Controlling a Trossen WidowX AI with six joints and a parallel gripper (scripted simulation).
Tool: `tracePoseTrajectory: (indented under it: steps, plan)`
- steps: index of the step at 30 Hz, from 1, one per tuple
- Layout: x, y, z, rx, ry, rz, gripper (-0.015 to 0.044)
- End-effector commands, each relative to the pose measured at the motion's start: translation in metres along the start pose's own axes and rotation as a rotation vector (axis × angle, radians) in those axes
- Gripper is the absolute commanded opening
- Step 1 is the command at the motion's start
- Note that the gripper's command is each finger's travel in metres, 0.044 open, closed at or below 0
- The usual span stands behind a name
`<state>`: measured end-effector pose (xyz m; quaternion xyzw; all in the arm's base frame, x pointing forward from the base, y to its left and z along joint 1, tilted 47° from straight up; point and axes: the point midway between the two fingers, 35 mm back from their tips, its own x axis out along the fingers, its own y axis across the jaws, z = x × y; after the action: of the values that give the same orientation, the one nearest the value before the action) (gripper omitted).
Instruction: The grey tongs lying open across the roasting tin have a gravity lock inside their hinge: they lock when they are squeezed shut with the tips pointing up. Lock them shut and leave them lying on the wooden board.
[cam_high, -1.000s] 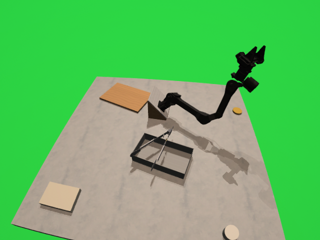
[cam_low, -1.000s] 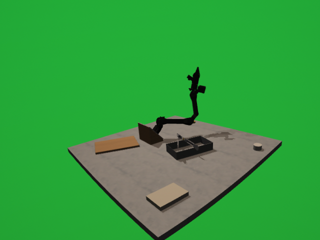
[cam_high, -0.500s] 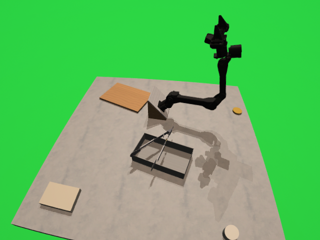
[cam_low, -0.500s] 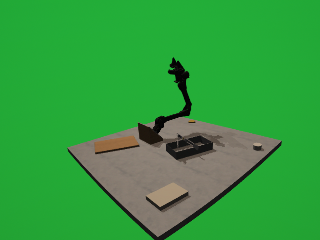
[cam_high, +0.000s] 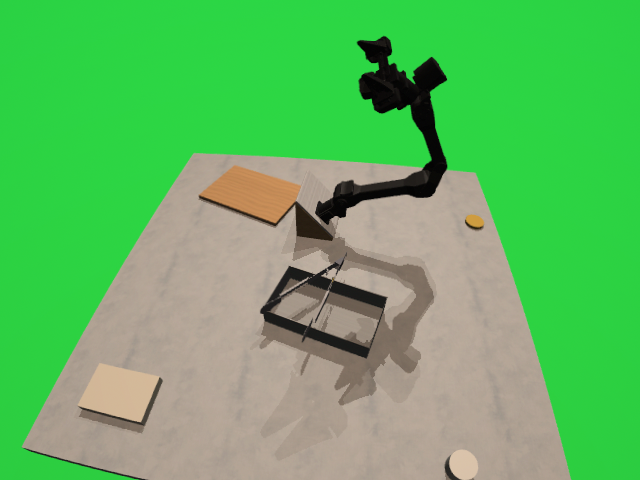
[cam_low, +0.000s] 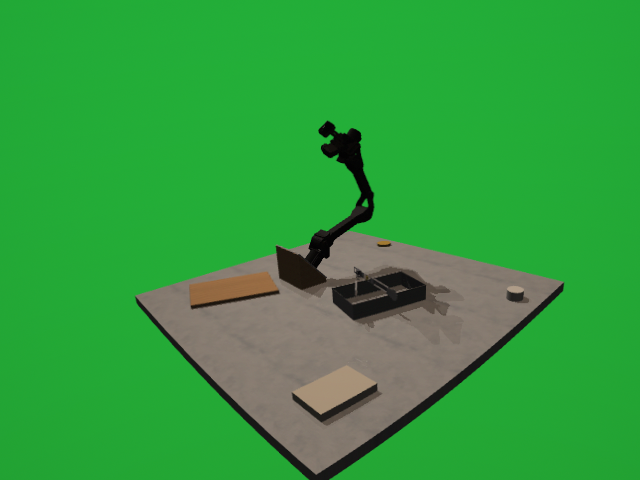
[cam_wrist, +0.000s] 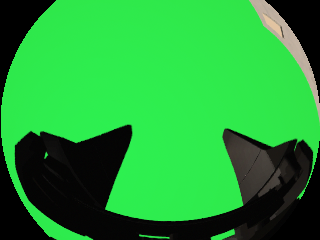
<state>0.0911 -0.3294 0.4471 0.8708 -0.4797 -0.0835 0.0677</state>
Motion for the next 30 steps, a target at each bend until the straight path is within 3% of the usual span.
tracePoseTrajectory:
  steps: [1, 8, 15, 21, 30]
  plan:
    - [0.024, -0.030, 0.028, 0.042, -0.095, -0.127, 0.0440]
    - [0.061, -0.117, 0.100, 0.149, -0.382, -0.435, 0.0440]
    - [0.058, -0.217, 0.169, 0.210, -0.716, -0.731, 0.0440]
    - [0.018, -0.298, 0.224, 0.244, -1.079, -0.953, 0.0440]
    - [-0.081, -0.380, 0.282, 0.196, -1.708, -1.145, 0.0440]
